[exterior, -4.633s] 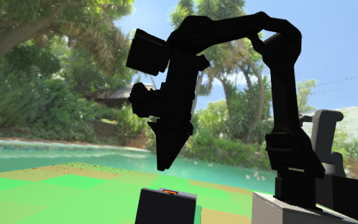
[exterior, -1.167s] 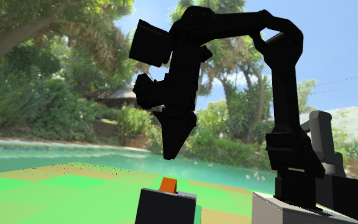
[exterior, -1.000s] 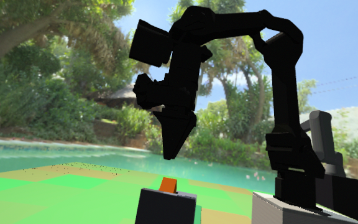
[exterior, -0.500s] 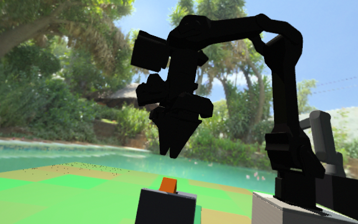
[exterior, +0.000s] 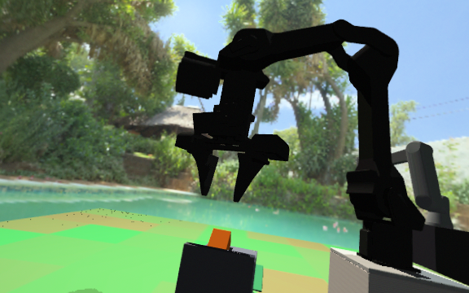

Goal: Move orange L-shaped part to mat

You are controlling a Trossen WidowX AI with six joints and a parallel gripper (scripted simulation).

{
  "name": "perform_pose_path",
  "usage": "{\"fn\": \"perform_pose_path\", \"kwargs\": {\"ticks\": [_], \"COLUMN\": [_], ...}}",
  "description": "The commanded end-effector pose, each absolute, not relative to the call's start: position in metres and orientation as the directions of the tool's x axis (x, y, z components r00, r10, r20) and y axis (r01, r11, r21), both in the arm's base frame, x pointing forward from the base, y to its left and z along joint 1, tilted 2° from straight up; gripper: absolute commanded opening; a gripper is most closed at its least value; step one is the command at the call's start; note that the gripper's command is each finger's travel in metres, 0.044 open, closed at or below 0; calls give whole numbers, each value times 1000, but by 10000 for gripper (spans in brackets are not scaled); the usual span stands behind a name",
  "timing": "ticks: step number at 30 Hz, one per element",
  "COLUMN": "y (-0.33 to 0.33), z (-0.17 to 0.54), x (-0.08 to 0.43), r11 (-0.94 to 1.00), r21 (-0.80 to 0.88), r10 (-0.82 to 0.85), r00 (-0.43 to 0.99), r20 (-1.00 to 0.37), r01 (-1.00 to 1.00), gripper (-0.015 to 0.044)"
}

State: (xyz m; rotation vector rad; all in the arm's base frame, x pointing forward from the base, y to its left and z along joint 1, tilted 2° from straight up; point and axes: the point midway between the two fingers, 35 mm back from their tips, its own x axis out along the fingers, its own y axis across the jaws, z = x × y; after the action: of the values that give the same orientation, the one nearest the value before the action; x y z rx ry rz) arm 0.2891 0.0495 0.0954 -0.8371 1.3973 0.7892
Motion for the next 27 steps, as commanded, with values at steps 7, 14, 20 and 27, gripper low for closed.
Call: {"fn": "perform_pose_path", "kwargs": {"ticks": [7, 14, 20, 27], "y": [29, 29, 29, 28], "z": [93, 87, 63, 59], "x": [280, 280, 280, 280], "r11": [151, 151, 151, 151], "r21": [-10, -10, -10, -10], "r10": [-28, -28, -28, -28], "r00": [6, 6, 6, 6], "r20": [-1000, -1000, -1000, -1000], "r01": [-988, -988, -988, -988], "gripper": [280, 280, 280, 280]}}
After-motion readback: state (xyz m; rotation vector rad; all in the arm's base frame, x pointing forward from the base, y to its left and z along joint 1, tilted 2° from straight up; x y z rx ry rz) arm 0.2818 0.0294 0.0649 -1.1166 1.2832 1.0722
